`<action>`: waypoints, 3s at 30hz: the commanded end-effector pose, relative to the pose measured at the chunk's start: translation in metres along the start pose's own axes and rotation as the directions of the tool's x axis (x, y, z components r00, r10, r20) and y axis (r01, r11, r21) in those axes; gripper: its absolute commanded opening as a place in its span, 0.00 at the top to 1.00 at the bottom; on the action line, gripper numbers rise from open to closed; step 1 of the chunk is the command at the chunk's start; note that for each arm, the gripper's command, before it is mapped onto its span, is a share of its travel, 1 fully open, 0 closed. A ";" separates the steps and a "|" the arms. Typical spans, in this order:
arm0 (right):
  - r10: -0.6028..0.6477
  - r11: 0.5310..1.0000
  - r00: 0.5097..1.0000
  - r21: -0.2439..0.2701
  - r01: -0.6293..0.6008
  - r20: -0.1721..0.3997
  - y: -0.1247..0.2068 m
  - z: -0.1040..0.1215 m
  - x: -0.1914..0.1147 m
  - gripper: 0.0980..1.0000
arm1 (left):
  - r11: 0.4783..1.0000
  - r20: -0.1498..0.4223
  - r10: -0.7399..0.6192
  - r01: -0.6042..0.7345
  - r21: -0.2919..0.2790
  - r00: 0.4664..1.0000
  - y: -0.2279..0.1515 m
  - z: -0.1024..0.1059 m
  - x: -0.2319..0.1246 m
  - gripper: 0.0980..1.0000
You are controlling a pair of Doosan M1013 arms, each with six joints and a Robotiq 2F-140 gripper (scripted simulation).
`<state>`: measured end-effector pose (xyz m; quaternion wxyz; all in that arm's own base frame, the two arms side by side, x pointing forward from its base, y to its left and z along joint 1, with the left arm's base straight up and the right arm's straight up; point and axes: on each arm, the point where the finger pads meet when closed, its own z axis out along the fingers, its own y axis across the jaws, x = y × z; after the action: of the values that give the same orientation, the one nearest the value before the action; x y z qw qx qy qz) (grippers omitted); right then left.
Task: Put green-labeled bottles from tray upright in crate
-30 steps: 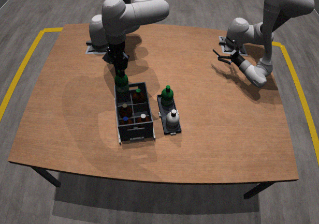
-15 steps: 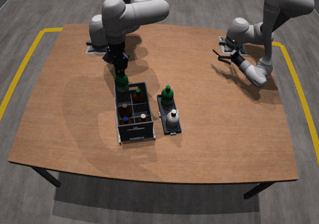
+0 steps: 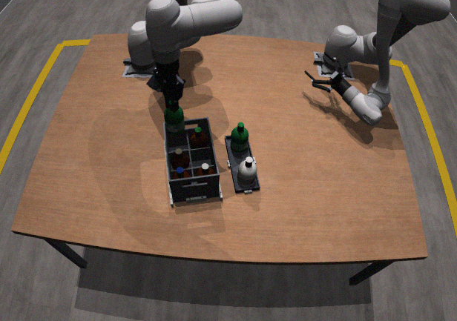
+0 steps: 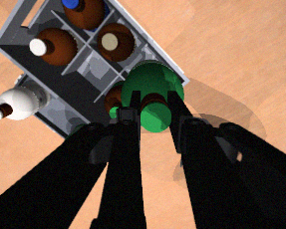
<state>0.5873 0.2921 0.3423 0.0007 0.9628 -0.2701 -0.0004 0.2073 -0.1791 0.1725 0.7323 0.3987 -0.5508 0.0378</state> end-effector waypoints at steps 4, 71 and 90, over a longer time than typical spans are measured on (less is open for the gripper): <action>0.000 1.000 1.000 0.002 0.000 0.000 0.000 0.000 0.000 1.00 | 1.000 0.000 0.000 0.000 0.000 1.000 0.000 0.000 0.000 0.00; 0.000 1.000 1.000 0.002 0.000 0.000 0.000 0.038 0.000 1.00 | 1.000 0.000 0.000 0.000 0.000 1.000 0.000 0.000 0.000 0.00; 0.000 1.000 1.000 0.002 0.000 0.000 0.000 0.038 0.000 1.00 | 1.000 0.000 0.000 0.000 0.000 1.000 0.000 0.000 0.000 0.00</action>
<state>0.5874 0.2921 0.3034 0.0008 0.9628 -0.2701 -0.0005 0.2073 -0.1791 0.1725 0.7323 0.3987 -0.5508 0.0378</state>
